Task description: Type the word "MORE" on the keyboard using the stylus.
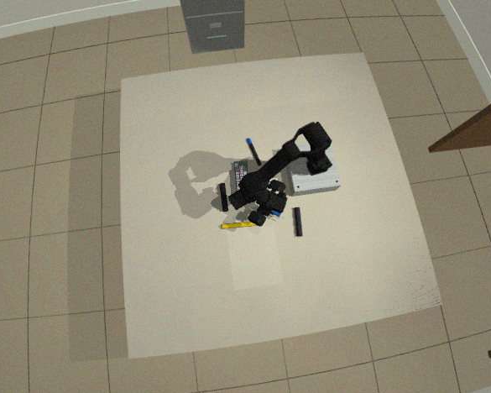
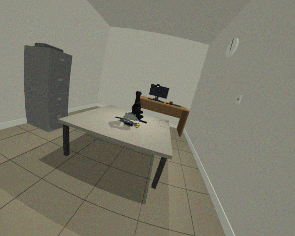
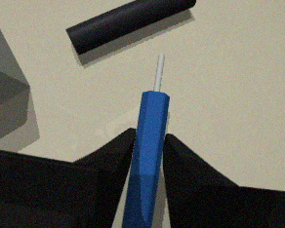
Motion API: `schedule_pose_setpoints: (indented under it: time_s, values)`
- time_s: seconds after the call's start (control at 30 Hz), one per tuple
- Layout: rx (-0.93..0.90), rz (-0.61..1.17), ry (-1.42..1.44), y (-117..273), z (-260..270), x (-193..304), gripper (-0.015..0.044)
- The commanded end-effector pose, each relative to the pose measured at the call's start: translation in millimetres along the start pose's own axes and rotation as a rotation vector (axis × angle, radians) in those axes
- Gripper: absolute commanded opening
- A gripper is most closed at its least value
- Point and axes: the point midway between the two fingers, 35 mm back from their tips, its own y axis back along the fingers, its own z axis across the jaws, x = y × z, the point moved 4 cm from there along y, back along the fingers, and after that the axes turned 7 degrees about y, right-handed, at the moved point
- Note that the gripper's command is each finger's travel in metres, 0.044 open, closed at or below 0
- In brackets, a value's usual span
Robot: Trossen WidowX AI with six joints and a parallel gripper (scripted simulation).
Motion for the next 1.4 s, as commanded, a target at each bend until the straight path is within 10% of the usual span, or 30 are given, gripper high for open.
schedule_pose_setpoints:
  time_s: [0.0,1.37]
  values:
    - [-0.002,-0.001,-0.001,6,0,-4,0.0000]
    - [-0.461,1.222,-0.931,100,51,102,0.0000]
